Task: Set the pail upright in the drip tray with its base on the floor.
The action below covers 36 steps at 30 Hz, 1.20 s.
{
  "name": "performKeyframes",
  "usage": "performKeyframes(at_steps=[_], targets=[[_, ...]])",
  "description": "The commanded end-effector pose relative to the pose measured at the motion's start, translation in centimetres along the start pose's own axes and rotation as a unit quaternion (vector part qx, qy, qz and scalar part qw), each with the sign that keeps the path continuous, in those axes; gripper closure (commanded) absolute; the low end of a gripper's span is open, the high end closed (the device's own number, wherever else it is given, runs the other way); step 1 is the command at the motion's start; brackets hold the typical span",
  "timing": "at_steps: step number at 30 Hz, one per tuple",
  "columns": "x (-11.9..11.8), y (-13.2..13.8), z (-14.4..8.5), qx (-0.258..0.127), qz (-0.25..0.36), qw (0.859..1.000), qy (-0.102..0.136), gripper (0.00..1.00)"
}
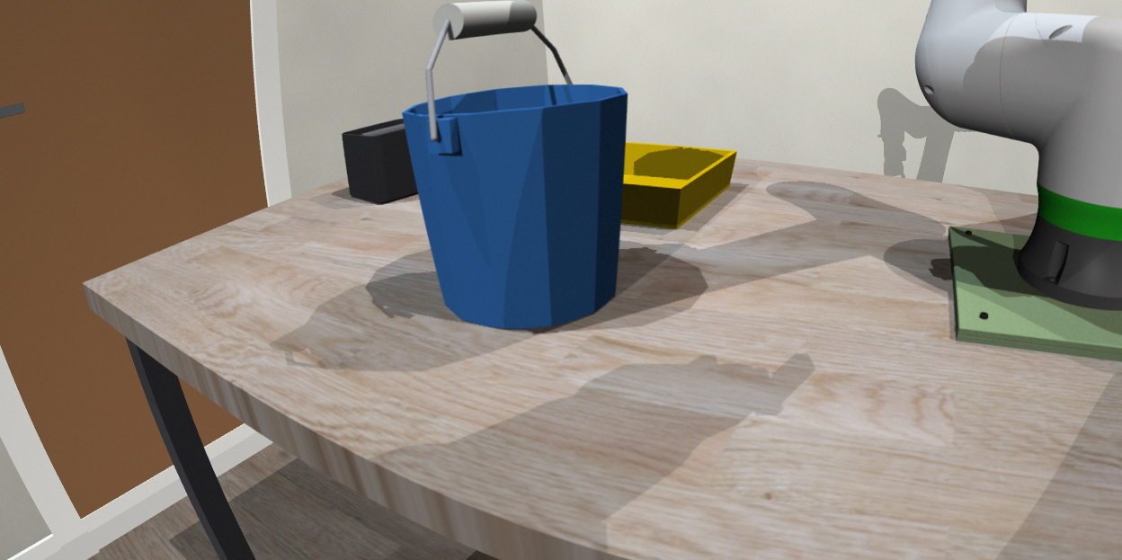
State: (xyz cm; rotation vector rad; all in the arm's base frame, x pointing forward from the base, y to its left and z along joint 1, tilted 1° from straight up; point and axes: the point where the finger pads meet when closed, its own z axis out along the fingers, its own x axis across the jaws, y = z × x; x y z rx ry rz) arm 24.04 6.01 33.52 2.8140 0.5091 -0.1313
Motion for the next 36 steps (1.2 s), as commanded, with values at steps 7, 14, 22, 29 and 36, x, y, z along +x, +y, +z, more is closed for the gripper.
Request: performKeyframes(at_steps=[7, 14, 22, 29, 36], targets=[[12.3, -2.0, -3.3, 0.067, 0.07, 0.995, 0.011, 0.0], [22.2, -1.0, -3.2, 0.106, 0.124, 0.986, 0.028, 0.0], [30.4, 1.4, -1.8, 0.135, 0.17, 0.975, 0.046, 0.0], [32.2, 2.1, -1.3, 0.141, 0.18, 0.972, 0.05, 0.0], [32.2, 2.1, -1.3, 0.141, 0.18, 0.972, 0.05, 0.0]])
